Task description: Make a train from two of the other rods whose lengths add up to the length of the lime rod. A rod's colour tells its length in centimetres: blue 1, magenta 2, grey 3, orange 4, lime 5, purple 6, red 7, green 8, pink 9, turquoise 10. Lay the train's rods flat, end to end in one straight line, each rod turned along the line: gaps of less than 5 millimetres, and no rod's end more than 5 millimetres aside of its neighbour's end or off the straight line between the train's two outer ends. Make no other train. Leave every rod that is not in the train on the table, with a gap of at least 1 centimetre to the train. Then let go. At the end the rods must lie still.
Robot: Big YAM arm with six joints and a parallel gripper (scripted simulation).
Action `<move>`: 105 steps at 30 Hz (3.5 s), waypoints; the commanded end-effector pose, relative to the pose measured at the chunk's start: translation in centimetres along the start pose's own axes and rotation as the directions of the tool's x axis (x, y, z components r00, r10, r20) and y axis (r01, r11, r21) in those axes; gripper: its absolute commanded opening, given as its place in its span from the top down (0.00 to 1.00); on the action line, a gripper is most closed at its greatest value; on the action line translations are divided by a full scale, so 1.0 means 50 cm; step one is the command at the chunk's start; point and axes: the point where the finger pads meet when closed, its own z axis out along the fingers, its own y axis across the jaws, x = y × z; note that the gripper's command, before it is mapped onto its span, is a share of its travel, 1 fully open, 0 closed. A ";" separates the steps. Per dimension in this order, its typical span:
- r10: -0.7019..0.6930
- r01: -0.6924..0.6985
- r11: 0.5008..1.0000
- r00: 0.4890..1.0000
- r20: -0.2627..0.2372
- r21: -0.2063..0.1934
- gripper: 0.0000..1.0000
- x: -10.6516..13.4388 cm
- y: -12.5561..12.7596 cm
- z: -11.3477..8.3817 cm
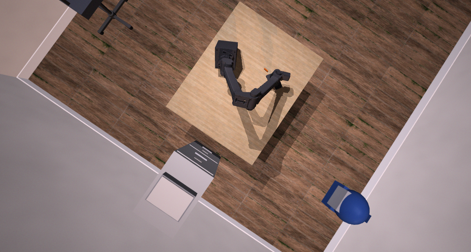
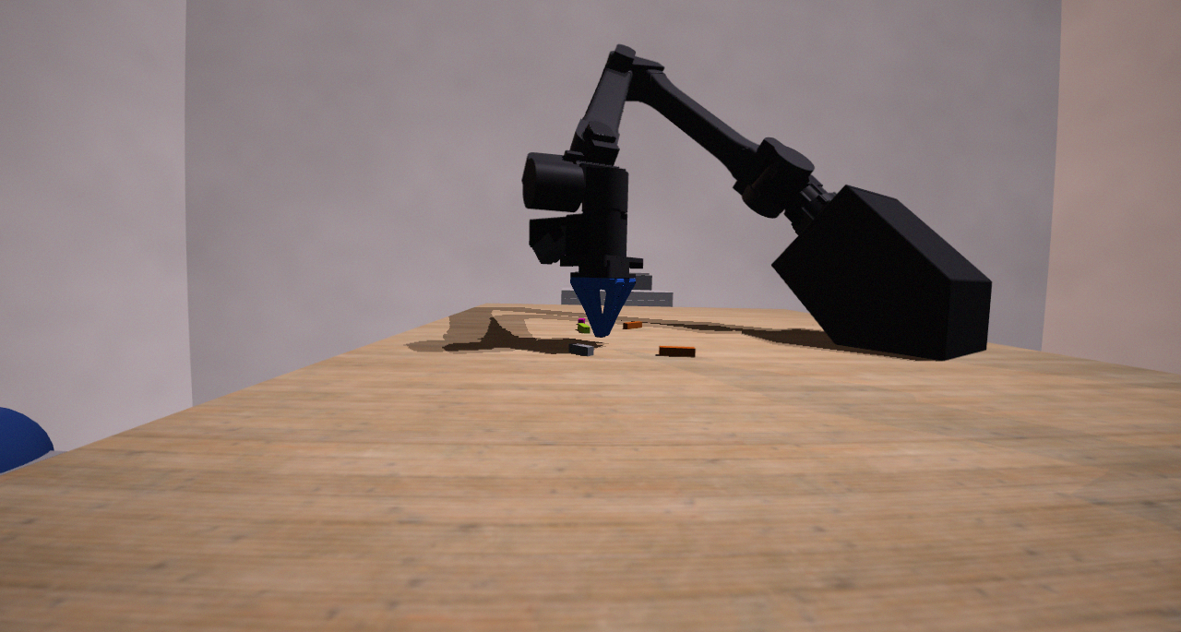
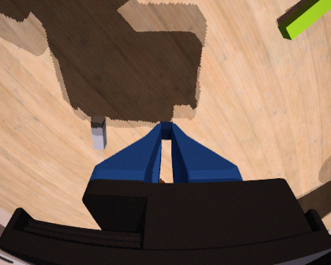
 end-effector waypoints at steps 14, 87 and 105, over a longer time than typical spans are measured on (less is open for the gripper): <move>0.046 -0.045 0.999 0.999 0.012 -0.020 0.96 -0.040 0.018 -0.010; 0.022 -0.021 1.000 1.000 0.010 -0.016 0.81 -0.025 0.021 0.018; 0.028 -0.027 0.999 0.999 0.024 -0.043 0.77 -0.030 0.035 -0.031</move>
